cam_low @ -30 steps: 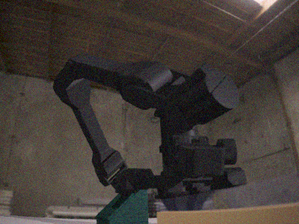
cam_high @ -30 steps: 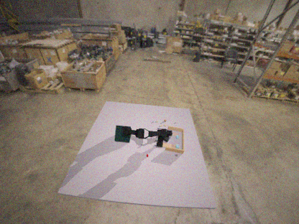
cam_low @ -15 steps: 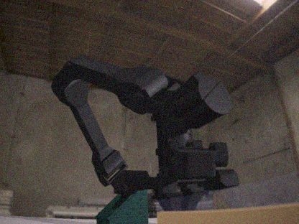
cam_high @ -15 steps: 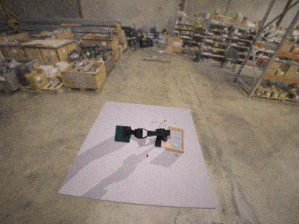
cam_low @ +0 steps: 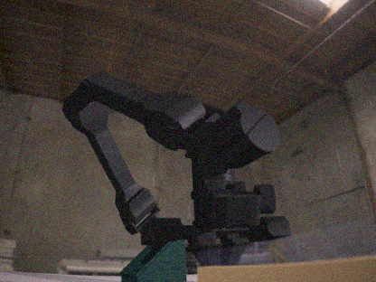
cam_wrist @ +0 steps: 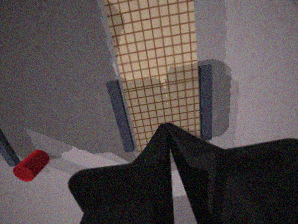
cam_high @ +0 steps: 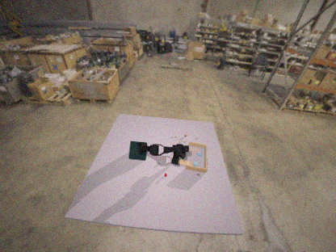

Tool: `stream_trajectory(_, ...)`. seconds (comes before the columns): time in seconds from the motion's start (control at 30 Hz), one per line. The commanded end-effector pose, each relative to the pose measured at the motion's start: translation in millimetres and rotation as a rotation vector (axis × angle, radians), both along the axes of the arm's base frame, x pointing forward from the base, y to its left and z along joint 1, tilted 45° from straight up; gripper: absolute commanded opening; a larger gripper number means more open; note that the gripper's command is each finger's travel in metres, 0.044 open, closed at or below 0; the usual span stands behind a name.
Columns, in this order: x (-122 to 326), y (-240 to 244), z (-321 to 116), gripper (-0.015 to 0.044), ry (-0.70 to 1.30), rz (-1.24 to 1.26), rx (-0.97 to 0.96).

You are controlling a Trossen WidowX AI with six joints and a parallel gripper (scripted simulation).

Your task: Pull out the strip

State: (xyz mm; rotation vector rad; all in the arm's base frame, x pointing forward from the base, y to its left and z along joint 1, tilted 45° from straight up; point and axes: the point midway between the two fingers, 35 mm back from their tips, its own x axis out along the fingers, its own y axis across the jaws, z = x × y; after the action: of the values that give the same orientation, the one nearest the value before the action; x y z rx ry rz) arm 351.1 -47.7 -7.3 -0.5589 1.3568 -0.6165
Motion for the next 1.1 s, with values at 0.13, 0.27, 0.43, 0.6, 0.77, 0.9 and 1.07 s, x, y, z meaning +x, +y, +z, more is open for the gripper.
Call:
stream_trajectory(0.13, -18.3, -3.8, -5.6, 0.0000, 0.015, -0.011, -0.003)
stream_trajectory(0.27, -24.2, -4.0, -6.5, 0.0000, 0.015, -0.011, -0.003)
stream_trajectory(0.43, -31.5, -4.1, -7.6, 0.0000, 0.016, -0.011, -0.003)
stream_trajectory(0.6, -38.7, -4.2, -8.6, 0.0000, 0.016, -0.011, -0.003)
stream_trajectory(0.77, -46.3, -4.2, -9.6, 0.0000, 0.016, -0.011, -0.003)
stream_trajectory(0.9, -52.5, -4.3, -10.4, 0.0000, 0.017, -0.011, -0.003)
stream_trajectory(1.07, -60.1, -4.3, -11.4, 0.0000, 0.017, -0.011, -0.003)
